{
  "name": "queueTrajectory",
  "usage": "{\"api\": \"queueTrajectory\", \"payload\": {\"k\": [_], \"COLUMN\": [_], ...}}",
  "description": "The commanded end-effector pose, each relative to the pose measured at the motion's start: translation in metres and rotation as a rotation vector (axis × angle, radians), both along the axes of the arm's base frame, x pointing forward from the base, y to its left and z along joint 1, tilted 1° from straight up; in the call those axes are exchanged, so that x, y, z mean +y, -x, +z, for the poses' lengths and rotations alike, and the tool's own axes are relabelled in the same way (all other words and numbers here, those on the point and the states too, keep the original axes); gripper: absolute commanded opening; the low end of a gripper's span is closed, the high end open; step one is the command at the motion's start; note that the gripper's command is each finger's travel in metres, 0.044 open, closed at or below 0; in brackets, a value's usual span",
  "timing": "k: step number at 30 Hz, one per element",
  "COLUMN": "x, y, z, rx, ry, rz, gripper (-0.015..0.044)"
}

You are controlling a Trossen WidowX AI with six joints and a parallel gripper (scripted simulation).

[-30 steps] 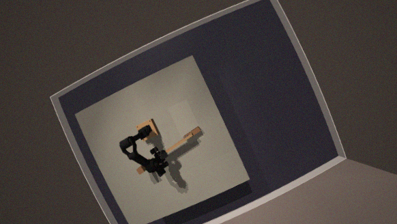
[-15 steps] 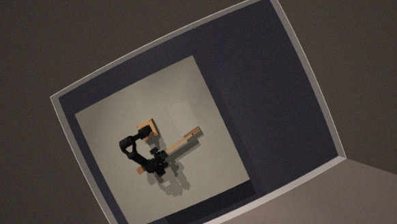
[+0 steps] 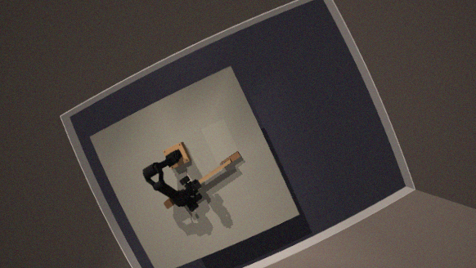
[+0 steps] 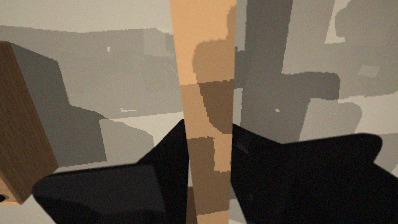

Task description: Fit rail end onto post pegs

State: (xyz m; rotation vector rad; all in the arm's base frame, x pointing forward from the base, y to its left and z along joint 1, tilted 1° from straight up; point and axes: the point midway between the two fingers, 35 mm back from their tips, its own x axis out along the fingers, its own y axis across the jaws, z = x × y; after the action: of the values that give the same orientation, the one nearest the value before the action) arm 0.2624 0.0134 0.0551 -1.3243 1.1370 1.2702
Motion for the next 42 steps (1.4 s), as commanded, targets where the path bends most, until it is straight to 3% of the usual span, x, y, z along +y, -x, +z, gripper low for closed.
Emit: {"api": "queueTrajectory", "payload": {"k": [1,42], "x": [0.0003,-0.0007], "y": [0.0,0.0021], "z": [0.0017,0.0022], "rx": [-0.007,-0.007], "ry": [-0.003,-0.003], "rz": [-0.003,-0.003], "gripper": [0.0,0.0]}}
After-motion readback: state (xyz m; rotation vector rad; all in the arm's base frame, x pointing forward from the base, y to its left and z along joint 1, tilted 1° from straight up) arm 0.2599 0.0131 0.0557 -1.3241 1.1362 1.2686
